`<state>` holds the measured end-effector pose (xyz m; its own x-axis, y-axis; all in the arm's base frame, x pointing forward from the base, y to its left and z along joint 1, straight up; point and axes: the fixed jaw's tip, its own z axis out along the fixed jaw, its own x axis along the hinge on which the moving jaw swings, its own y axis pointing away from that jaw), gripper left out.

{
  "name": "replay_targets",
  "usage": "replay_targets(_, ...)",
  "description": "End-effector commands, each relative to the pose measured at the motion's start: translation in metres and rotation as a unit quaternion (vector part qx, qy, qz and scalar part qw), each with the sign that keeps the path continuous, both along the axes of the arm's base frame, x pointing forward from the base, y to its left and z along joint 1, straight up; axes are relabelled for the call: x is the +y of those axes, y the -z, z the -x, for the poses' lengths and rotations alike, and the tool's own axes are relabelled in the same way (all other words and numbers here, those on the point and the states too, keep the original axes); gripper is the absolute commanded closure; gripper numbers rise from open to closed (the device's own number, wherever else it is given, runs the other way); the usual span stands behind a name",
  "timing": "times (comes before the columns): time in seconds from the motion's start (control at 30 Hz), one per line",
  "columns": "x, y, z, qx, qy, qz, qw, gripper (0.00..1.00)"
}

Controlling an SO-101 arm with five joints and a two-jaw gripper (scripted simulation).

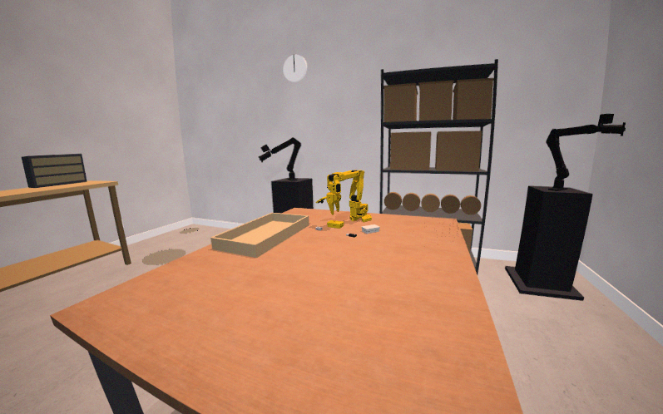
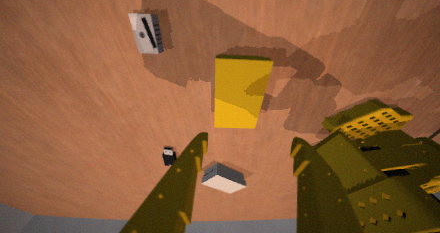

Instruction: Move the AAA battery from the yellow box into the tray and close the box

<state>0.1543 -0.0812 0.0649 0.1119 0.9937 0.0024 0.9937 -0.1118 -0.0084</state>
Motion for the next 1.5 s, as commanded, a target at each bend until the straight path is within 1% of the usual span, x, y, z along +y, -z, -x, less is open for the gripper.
replay_targets(0.0, 0.001, -0.002, -0.001, -0.004, 0.001, 0.002, 1.0, 0.69)
replay_targets(1.1, 0.0, -0.004, -0.003, -0.004, 0.001, 0.002, 1.0, 0.69)
replay_targets(1.3, 0.0, -0.001, -0.003, -0.004, 0.001, 0.002, 1.0, 0.69)
replay_targets(1.47, 0.0, 0.006, -0.004, -0.004, 0.001, 0.002, 1.0, 0.69)
